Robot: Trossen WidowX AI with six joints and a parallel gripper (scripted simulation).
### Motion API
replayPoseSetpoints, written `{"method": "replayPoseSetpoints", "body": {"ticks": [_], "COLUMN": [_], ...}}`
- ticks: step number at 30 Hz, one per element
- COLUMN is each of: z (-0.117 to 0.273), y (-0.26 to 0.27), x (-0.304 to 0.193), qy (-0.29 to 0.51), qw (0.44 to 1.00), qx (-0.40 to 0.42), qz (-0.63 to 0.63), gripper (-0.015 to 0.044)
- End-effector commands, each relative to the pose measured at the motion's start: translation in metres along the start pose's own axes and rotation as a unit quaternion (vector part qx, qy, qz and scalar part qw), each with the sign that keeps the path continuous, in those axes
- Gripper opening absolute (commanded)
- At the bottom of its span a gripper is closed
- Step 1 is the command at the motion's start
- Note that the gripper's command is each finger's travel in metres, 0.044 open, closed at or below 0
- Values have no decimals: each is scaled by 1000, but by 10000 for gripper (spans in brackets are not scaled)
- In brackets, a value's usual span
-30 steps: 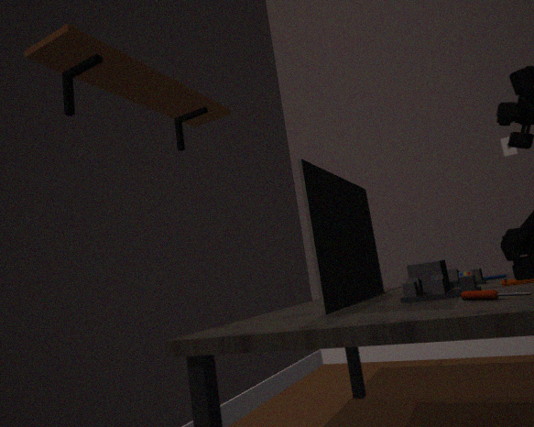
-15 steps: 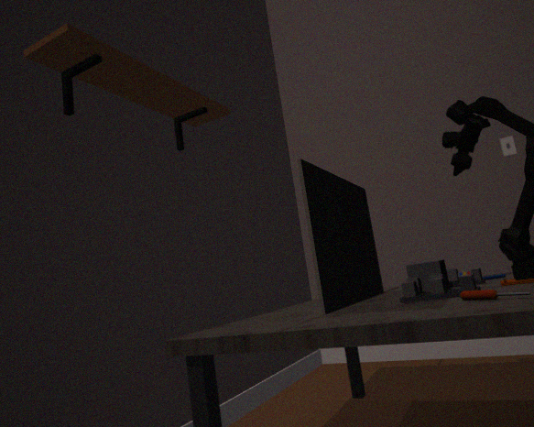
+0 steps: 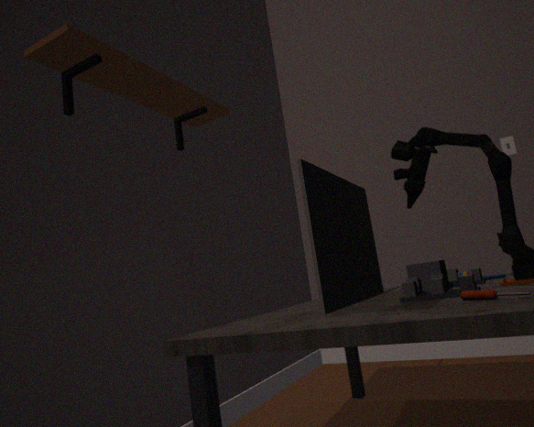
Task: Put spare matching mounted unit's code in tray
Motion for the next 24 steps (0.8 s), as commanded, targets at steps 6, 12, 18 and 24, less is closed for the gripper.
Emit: {"method": "replayPoseSetpoints", "body": {"ticks": [6,12,18,24], "z": [-87,-105,-105,-105], "y": [66,84,84,84], "x": [57,65,65,65], "qy": [122,153,153,153], "qw": [986,979,979,979], "qx": [108,120,120,120], "qz": [-47,-56,-56,-56], "gripper": [440,440,440,440]}}
Point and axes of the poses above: the point midway between the two fingers, 35 mm back from their tips, its own z axis back along the fingers, its own y axis across the jaws, x = y × z, the point moved 10 cm from there along z, back along the fingers, and after that the axes turned 3 degrees about z, right-handed, at the moved point
